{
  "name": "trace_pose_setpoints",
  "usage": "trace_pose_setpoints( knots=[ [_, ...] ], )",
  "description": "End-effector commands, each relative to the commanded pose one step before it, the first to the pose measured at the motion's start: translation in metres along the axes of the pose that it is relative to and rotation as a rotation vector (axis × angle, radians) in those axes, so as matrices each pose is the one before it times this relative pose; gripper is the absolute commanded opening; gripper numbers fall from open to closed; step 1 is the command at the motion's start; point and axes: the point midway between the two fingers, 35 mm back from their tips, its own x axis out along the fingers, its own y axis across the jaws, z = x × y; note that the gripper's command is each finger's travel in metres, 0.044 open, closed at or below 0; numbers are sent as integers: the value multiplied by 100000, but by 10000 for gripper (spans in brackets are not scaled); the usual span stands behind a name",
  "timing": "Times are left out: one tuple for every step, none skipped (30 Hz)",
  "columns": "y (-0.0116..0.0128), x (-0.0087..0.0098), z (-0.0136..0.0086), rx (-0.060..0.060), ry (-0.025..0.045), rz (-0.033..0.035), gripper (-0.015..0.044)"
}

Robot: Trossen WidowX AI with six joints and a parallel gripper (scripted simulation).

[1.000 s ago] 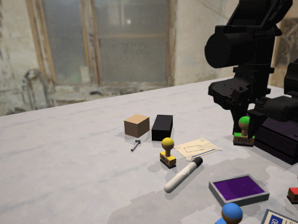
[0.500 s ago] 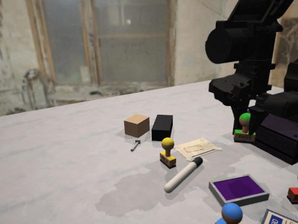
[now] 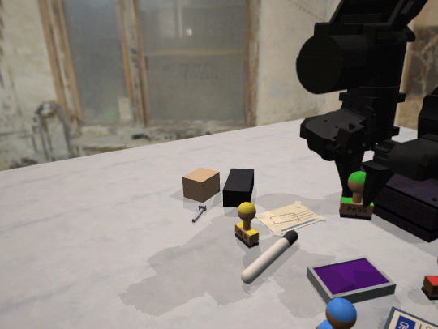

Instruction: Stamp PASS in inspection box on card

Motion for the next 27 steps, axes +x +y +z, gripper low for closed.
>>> trace_pose_setpoints(
  knots=[
    [1254,-215,1565,247,-407,232,0],
    [352,-1,387,-1,-32,34,0],
    [360,6,382,-1,-32,35,0],
    [368,13,377,-1,-31,35,0],
    [376,20,372,-1,-30,36,0],
    [384,26,366,-1,-29,37,0],
    [392,33,360,-1,-29,38,0],
    [330,33,294,0,-23,32,0],
    [201,22,174,0,-14,19,0],
    [67,8,58,0,-5,6,0],
    [0,0,0,0,0,0,0],
    [0,0,0,0,0,0,0],
    [0,11,1,-1,0,1,0],
    [1,33,3,-4,-1,2,0],
    [1,55,6,-7,-2,4,0],
    [1,66,7,-9,-3,5,0],
    [1,66,6,-9,-3,5,0],
    [1,66,6,-9,-3,5,0],
    [1,66,6,-9,-3,5,0],
    [1,66,6,-9,-3,5,0],
    [1,66,6,-9,-3,5,0],
    [1,66,6,-9,-3,5,0],
    [1,67,6,-4,-2,5,0],
    [1,67,5,-4,-2,5,0],
    [1,67,5,-4,-2,5,0],
    [1,67,5,-4,-2,5,0],
    [1,67,5,-4,-2,5,0]
  ],
)
